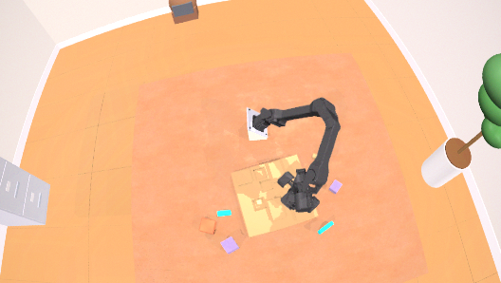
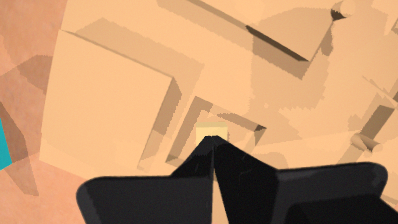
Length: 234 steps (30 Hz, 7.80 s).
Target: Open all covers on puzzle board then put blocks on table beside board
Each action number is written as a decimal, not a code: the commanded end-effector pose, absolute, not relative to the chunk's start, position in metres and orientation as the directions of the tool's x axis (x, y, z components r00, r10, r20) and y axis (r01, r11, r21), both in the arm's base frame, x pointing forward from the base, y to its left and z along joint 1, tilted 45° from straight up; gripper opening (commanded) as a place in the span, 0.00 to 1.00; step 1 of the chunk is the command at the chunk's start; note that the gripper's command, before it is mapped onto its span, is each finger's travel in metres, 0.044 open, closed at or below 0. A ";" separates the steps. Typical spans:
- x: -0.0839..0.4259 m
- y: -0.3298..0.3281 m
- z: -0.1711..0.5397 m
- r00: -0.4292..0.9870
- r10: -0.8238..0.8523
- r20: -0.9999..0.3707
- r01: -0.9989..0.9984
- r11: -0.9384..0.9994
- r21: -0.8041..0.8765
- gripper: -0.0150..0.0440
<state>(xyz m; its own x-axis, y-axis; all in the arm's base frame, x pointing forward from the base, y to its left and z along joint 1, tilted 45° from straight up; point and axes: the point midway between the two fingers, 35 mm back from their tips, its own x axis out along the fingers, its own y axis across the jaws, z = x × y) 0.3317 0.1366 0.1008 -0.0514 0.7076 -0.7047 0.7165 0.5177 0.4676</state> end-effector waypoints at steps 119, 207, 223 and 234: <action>0.332 0.116 0.119 -0.058 0.710 -0.702 -0.919 0.236 0.315 0.50; 0.334 0.118 0.117 -0.056 0.708 -0.704 -0.921 0.236 0.310 0.39; 0.334 0.104 0.131 -0.058 0.709 -0.703 -0.919 0.237 0.314 0.39; 0.336 0.083 0.151 -0.058 0.707 -0.705 -0.919 0.237 0.314 0.39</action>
<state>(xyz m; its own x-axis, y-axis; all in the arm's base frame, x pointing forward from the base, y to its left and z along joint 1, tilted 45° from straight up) 0.3346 0.0889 0.1462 -0.0598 0.7113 -0.7004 -0.9162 0.2395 0.3214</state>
